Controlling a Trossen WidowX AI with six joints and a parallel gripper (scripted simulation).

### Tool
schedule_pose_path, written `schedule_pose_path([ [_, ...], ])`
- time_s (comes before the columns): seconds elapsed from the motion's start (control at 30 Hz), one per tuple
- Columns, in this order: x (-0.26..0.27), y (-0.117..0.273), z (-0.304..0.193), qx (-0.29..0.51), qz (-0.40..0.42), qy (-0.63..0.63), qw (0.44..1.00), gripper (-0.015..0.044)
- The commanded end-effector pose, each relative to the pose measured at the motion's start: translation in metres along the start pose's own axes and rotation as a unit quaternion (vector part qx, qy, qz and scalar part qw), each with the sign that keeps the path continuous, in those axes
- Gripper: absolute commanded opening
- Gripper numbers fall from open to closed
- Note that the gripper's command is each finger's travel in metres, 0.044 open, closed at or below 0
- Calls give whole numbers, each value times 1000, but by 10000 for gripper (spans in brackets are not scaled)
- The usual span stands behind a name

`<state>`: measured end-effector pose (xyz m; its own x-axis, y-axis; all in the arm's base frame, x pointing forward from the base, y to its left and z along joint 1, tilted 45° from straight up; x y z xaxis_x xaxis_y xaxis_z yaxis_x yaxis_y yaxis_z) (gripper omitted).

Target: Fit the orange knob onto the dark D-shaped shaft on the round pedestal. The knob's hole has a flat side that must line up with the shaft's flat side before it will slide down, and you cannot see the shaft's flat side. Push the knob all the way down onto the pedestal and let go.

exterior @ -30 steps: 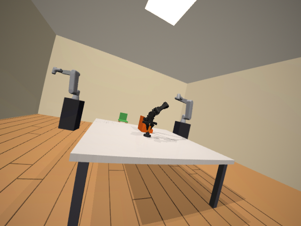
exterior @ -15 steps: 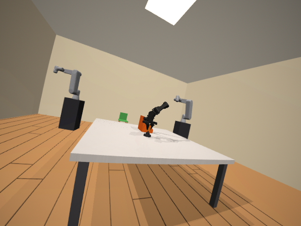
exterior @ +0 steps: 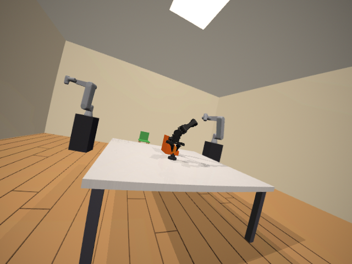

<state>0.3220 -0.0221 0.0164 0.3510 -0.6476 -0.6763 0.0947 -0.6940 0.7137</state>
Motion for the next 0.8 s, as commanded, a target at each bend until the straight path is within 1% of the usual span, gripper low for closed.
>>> schedule_pose_path([
  [0.0,0,-1,1,0,0,-8,1000,0],
  [0.77,0,0,0,0,0,-8,1000,0],
])
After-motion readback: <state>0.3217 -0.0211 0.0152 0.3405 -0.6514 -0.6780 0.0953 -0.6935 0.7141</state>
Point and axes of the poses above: the point midway between the two fingers, 35 mm back from their tips, its own y axis back along the fingers, its own x axis across the jaws, z = x × y, the point moved 10 cm from there along y, back along the fingers
